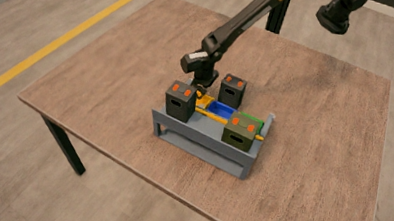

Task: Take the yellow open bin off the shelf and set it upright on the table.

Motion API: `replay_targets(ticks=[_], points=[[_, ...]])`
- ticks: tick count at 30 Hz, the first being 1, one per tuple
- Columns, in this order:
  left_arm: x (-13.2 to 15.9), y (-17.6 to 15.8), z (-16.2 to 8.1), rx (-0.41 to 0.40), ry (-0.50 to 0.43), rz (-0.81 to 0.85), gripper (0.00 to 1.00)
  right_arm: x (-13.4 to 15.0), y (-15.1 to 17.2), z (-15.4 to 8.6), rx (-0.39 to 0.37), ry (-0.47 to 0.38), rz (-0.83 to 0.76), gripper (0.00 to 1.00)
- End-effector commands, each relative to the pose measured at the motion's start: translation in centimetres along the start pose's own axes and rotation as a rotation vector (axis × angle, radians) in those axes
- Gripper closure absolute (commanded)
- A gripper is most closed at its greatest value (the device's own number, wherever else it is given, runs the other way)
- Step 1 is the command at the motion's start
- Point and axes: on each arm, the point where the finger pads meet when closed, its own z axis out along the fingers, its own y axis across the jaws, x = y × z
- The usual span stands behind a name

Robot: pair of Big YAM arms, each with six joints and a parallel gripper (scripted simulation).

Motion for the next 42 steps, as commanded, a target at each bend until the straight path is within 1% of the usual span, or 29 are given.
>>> replay_targets(ticks=[1, 42], points=[[-0.42, 2.25, -0.06, -0.031, -0.020, -0.016, 0.10, -1.38, -0.33, -0.66, 0.007, -0.042, 0.011, 0.00], [-0.33, 2.06, 0.25, -0.025, -0.016, -0.014, 0.10, -1.38, -0.33, -0.66, 0.007, -0.042, 0.011, 0.00]])
